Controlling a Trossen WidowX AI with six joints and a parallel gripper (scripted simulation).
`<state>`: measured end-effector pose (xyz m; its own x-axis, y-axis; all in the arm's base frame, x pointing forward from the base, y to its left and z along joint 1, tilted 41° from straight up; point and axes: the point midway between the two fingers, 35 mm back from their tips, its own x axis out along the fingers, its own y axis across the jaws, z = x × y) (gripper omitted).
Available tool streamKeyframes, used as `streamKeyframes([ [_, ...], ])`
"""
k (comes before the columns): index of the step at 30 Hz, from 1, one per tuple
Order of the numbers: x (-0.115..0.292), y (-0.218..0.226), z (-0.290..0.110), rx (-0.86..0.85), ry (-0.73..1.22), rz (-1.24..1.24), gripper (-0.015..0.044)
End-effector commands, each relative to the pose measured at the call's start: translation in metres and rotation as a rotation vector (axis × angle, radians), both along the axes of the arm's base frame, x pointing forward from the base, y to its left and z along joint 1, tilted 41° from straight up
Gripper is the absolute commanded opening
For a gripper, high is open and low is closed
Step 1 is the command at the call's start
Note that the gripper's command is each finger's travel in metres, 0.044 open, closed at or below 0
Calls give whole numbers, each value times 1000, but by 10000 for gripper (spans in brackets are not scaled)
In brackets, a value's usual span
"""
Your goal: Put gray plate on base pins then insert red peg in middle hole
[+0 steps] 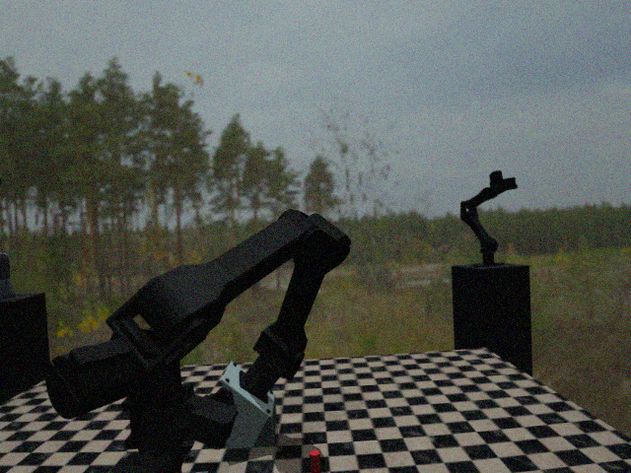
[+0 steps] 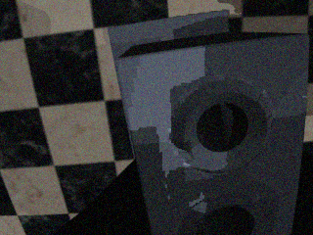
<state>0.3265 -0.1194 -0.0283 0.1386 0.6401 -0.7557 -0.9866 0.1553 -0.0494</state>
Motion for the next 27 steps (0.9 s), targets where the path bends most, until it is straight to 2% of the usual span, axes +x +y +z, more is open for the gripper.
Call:
streamKeyframes([
  [1,0,0,-2,-2,-2,4,0],
  [27,4,21,-27,-1,-2,4,0],
])
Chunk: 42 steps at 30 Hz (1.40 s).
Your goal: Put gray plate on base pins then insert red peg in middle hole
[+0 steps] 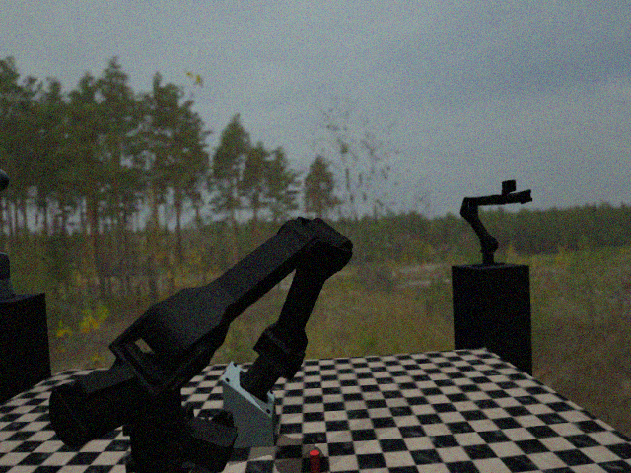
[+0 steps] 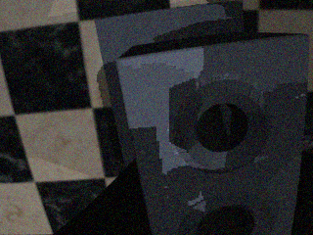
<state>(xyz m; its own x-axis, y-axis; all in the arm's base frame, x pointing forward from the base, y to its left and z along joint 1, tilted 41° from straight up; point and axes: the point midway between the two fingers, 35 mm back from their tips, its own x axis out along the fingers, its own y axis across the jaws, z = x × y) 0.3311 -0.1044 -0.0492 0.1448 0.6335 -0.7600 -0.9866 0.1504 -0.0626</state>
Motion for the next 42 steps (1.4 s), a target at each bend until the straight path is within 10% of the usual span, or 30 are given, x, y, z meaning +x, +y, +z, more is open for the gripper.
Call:
streamKeyframes([
  [1,0,7,-7,9,10,0,0],
  [14,1,7,-8,2,1,2,0],
  [31,1,7,-8,2,1,2,440],
  [42,-12,-62,71,3,11,0,440],
])
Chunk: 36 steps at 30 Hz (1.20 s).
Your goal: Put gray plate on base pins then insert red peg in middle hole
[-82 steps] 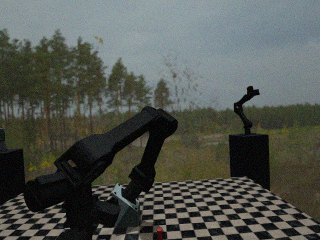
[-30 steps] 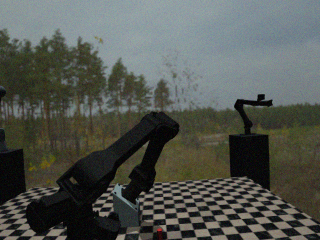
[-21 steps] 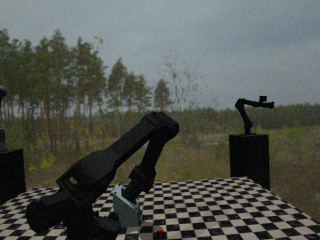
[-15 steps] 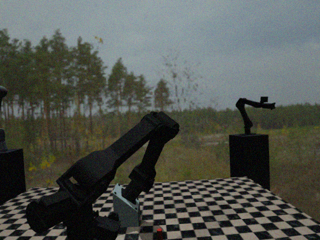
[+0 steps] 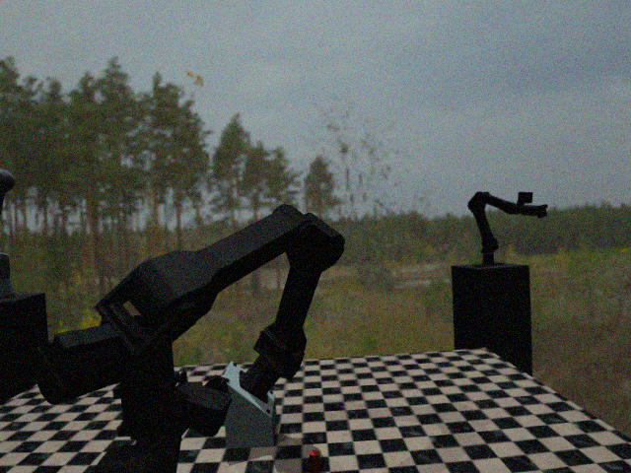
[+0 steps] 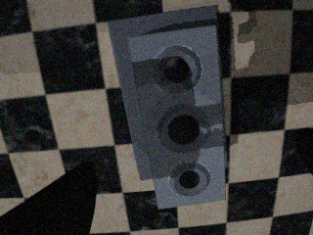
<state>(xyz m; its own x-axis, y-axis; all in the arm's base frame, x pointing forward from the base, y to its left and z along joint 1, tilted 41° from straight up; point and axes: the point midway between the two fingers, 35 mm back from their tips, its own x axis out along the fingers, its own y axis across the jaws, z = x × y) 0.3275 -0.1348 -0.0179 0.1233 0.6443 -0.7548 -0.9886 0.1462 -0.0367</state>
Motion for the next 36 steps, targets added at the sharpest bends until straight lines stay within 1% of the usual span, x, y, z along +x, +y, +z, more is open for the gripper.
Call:
streamKeyframes([
  [1,-11,-36,46,-10,-12,-5,440],
  [9,-8,-41,47,-9,-12,-5,440],
  [11,-9,-38,50,-2,26,-50,440],
  [20,-21,3,92,101,537,-652,440],
  [30,-44,52,130,219,1114,-1326,440],
  [36,-56,74,145,266,1343,-1590,440],
])
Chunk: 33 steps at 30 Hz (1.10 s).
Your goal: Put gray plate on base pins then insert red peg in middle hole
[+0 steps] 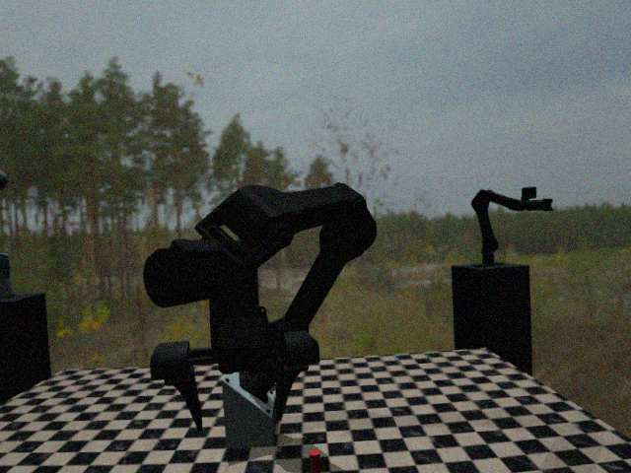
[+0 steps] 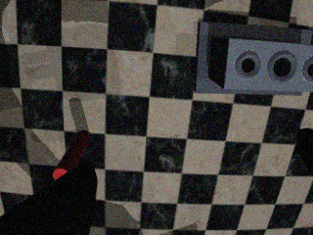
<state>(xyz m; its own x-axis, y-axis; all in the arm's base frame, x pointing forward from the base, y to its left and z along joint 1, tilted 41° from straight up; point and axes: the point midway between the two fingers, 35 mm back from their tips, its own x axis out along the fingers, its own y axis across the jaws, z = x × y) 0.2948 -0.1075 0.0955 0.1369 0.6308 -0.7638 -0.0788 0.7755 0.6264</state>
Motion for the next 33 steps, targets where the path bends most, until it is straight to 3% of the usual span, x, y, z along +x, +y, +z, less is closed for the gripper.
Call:
streamKeyframes([
  [1,-25,50,33,113,481,-569,440],
  [13,-47,83,51,200,883,-1042,440],
  [28,-47,82,50,201,886,-1045,440],
  [33,-43,103,25,202,885,-1045,440],
])
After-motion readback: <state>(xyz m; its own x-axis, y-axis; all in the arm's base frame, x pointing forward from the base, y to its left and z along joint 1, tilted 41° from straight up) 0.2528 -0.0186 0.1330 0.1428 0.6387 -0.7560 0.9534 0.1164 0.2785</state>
